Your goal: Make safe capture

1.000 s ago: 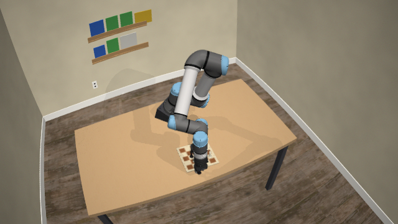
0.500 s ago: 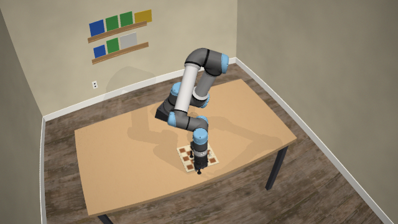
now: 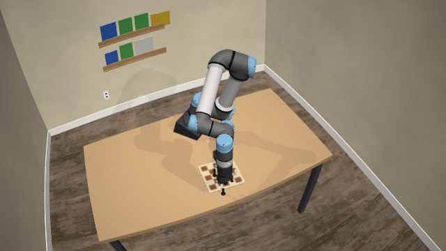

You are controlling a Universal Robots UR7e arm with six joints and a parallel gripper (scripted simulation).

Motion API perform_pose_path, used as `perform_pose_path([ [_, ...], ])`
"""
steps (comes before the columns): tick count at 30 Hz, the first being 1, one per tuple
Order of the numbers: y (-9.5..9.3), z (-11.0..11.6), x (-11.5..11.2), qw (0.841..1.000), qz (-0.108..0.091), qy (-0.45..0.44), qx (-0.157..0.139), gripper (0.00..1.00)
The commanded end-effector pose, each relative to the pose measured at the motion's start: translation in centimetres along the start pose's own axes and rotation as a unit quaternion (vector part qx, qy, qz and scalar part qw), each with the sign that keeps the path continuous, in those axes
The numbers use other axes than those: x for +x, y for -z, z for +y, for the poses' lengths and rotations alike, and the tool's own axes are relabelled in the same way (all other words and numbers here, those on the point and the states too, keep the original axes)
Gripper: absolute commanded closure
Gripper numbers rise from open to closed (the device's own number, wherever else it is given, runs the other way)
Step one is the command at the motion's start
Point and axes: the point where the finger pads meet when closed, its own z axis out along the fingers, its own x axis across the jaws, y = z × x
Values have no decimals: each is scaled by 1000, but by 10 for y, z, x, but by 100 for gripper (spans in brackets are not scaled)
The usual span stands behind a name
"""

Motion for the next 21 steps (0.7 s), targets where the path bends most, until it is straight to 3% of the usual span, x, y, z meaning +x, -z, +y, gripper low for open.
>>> perform_pose_path([
  [1, 11, 0, 0, 1000, 0, 0, 0, 21],
  [2, 11, 0, 0, 1000, 0, 0, 0, 21],
  [3, 11, 0, 0, 1000, 0, 0, 0, 0],
  [21, 11, 0, 0, 1000, 0, 0, 0, 0],
])
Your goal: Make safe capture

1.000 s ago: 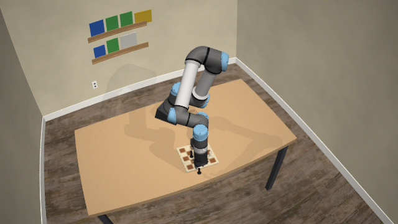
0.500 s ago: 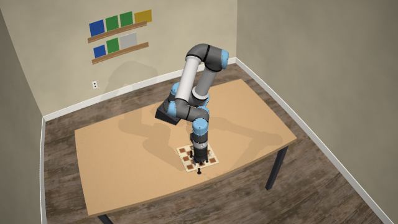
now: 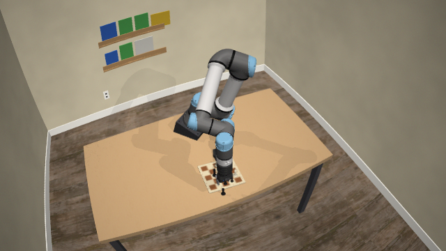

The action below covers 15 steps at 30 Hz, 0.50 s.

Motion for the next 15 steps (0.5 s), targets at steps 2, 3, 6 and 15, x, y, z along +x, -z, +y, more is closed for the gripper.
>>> perform_pose_path([
  [2, 1, 0, 0, 1000, 0, 0, -1, 0],
  [3, 1, 0, 0, 1000, 0, 0, -1, 0],
  [6, 1, 0, 0, 1000, 0, 1, -1, 0],
  [15, 2, -5, 7, 999, 0, 46, -1, 0],
])
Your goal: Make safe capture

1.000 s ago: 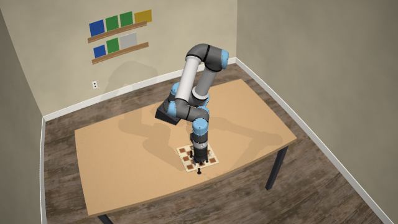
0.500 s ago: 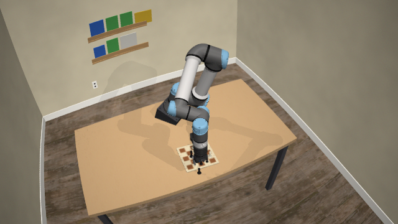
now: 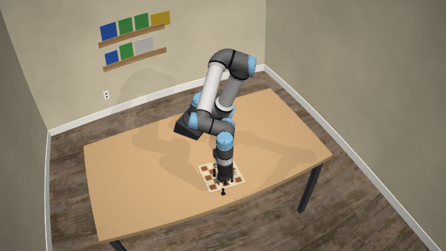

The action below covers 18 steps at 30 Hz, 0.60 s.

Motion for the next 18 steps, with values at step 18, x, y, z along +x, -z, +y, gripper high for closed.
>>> perform_pose_path([
  [18, 7, -35, 51, 946, -1, 325, 0, 0],
])
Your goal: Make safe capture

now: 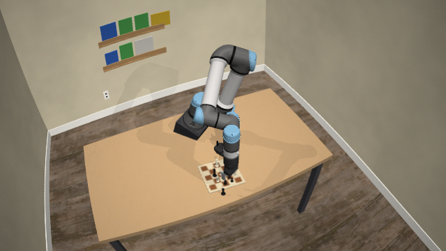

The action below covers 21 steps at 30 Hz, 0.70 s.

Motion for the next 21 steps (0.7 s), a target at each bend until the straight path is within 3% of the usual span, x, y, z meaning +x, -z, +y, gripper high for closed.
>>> perform_pose_path([
  [1, 3, -5, 25, 990, 1, 139, -4, 0],
  [3, 3, -5, 25, 990, 1, 139, -4, 0],
  [6, 4, -7, 38, 976, 1, 217, -4, 0],
  [12, 5, -12, 64, 938, 0, 347, -4, 0],
  [18, 4, -16, 84, 888, -1, 461, -4, 0],
  [20, 4, -16, 84, 888, -1, 461, -4, 0],
  [21, 4, -16, 87, 880, -1, 475, -4, 0],
])
